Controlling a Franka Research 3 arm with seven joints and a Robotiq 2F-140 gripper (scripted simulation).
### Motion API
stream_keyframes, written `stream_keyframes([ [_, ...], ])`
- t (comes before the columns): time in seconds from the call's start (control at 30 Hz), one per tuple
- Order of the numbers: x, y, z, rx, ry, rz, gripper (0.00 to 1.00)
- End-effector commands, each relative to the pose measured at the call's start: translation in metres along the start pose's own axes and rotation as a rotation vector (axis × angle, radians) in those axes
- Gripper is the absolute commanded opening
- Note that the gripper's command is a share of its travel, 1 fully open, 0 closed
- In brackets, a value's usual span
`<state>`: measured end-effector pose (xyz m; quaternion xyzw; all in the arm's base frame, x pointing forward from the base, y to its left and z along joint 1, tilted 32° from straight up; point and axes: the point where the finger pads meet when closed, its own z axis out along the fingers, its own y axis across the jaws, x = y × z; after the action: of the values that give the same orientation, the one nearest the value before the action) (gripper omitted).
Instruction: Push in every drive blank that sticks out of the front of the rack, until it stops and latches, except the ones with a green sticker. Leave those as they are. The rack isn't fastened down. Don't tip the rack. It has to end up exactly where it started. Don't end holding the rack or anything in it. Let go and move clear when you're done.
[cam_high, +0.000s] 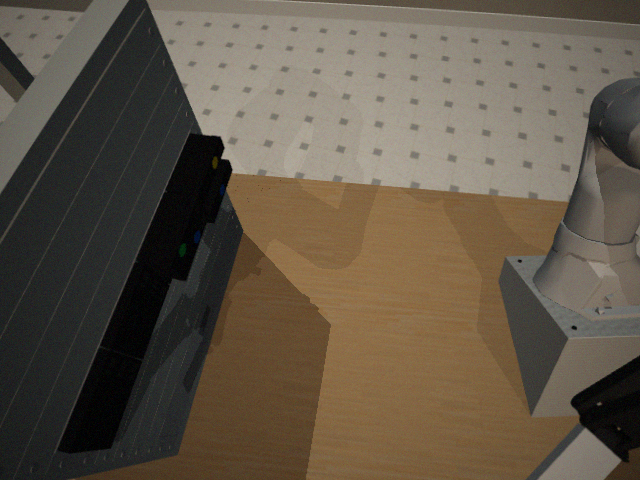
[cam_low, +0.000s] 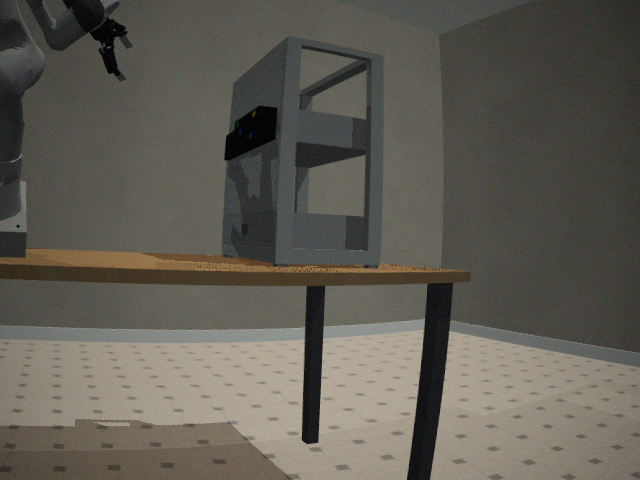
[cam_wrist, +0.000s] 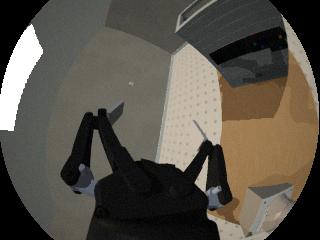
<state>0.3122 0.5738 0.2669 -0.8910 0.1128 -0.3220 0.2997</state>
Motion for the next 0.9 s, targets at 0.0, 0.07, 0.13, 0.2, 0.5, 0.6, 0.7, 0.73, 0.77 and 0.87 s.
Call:
stream_keyframes([
  [0.0,0.008,0.002,0.003,0.045,0.055,0.140,1.00],
  [0.07,0.019,0.016,0.009,0.047,0.103,0.169,1.00],
  [0.13,0.027,0.026,0.014,0.048,0.138,0.190,1.00],
  [0.2,0.037,0.038,0.018,0.051,0.174,0.210,1.00],
  [0.5,0.079,0.093,0.029,0.065,0.335,0.288,1.00],
  [0.6,0.093,0.111,0.031,0.072,0.387,0.308,1.00],
  [0.7,0.114,0.139,0.031,0.083,0.461,0.333,1.00],
  [0.73,0.121,0.149,0.031,0.087,0.485,0.340,1.00],
  [0.77,0.127,0.157,0.030,0.092,0.508,0.346,1.00],
  [0.87,0.146,0.184,0.026,0.104,0.573,0.360,1.00],
])
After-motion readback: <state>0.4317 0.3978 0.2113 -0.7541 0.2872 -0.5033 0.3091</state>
